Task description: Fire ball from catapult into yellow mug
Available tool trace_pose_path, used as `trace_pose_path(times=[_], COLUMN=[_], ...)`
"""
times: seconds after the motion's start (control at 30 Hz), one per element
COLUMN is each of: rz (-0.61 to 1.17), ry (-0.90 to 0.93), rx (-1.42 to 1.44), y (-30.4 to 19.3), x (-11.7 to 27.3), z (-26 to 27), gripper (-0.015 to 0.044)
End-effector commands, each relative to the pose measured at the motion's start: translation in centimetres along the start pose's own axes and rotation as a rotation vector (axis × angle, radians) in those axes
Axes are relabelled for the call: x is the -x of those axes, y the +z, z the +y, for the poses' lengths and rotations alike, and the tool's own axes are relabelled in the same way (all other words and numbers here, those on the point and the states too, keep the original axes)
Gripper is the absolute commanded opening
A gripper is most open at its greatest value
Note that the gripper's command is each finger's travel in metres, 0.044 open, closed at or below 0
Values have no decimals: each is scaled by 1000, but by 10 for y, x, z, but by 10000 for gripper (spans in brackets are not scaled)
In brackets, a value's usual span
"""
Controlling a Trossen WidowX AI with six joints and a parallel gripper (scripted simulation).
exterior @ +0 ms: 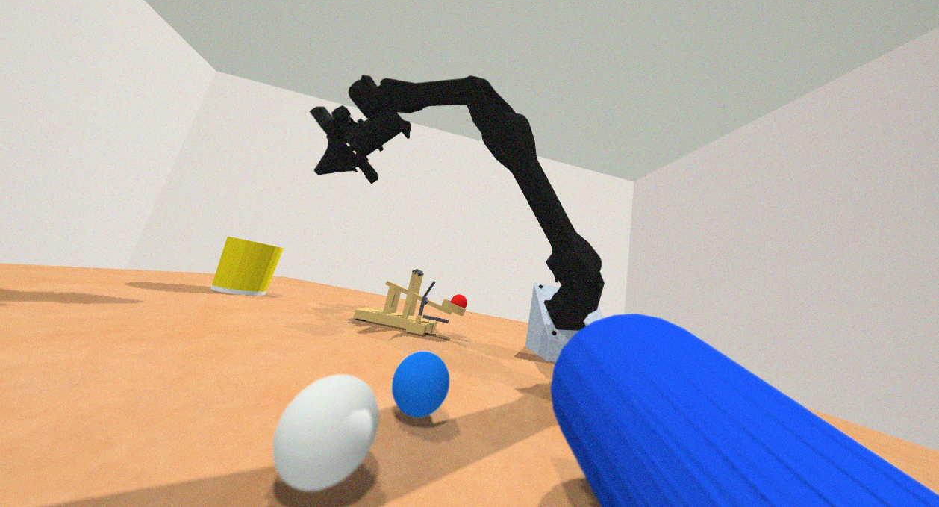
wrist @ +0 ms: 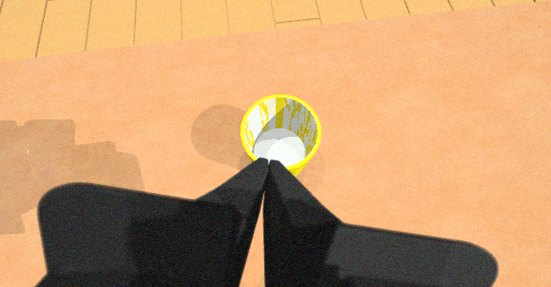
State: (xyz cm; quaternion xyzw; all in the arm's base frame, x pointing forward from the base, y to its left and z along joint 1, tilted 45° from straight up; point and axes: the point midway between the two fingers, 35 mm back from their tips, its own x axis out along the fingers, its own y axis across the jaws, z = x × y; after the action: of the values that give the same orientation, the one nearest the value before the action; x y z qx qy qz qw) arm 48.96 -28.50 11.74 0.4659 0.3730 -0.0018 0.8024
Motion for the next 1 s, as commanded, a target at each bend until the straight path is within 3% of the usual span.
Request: trace_pose_path(times=[0.0,0.97], rz=[9,311], ry=[-12,-239], rx=[30,728], y=[-5,-126], x=[0,10], z=[3,38], gripper=[0,0])
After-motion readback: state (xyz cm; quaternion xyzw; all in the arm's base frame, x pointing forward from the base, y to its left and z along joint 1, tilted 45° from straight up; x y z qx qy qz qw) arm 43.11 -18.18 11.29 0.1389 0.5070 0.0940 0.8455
